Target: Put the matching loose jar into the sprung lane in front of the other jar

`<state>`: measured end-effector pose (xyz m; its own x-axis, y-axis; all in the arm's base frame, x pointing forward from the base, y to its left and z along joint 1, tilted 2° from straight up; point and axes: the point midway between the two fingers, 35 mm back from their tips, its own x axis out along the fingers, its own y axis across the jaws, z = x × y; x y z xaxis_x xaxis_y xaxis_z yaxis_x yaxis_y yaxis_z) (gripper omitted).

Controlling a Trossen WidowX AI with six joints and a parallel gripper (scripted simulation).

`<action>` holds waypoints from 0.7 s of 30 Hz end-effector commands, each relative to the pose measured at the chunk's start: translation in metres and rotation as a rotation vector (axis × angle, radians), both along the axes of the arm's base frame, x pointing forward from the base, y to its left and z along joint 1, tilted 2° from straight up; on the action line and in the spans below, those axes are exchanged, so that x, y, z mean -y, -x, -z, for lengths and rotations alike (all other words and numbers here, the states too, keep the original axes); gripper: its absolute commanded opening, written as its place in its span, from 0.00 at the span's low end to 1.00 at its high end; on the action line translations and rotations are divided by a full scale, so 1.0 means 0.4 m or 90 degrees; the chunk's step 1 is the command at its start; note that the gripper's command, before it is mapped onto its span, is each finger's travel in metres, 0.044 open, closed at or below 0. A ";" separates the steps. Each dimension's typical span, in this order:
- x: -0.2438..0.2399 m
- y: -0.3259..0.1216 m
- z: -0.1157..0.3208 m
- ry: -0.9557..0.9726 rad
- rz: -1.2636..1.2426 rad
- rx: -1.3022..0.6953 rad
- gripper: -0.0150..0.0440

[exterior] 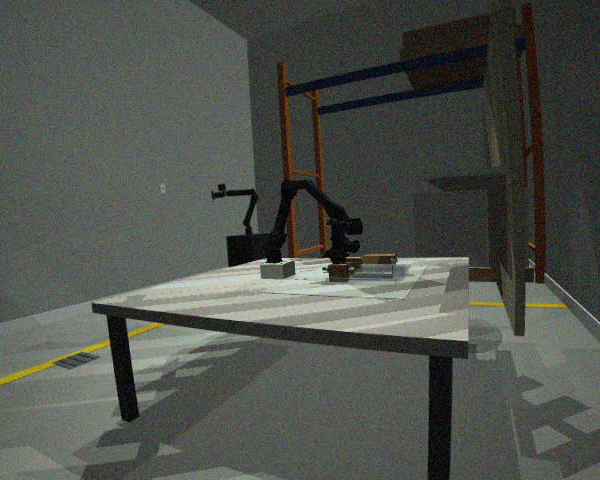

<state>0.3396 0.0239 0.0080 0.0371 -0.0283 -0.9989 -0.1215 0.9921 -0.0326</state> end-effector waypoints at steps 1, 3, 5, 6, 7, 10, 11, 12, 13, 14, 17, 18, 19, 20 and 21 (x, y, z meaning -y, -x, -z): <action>0.000 0.000 0.000 0.001 0.000 -0.001 0.65; 0.000 0.000 0.000 0.001 0.000 -0.001 0.74; 0.000 0.000 0.000 0.001 0.000 -0.001 0.74; 0.000 0.000 -0.003 0.001 0.000 -0.001 0.74; 0.000 0.000 -0.009 0.001 0.000 -0.001 0.74; -0.002 0.001 -0.038 0.001 0.000 -0.001 0.74; -0.002 0.001 -0.047 0.001 0.000 -0.001 0.74; -0.002 0.001 -0.050 0.001 0.000 -0.001 0.74; -0.002 0.001 -0.050 0.001 0.000 -0.001 0.74; -0.002 0.001 -0.050 0.001 0.000 -0.001 0.74; -0.001 0.005 -0.051 0.001 0.000 -0.001 0.74; -0.001 0.009 -0.051 0.001 0.000 -0.001 0.74; 0.000 0.014 -0.051 0.001 0.000 -0.001 0.74; 0.001 0.021 -0.052 0.001 0.000 -0.001 0.74; 0.002 0.028 -0.052 0.001 0.000 -0.001 0.74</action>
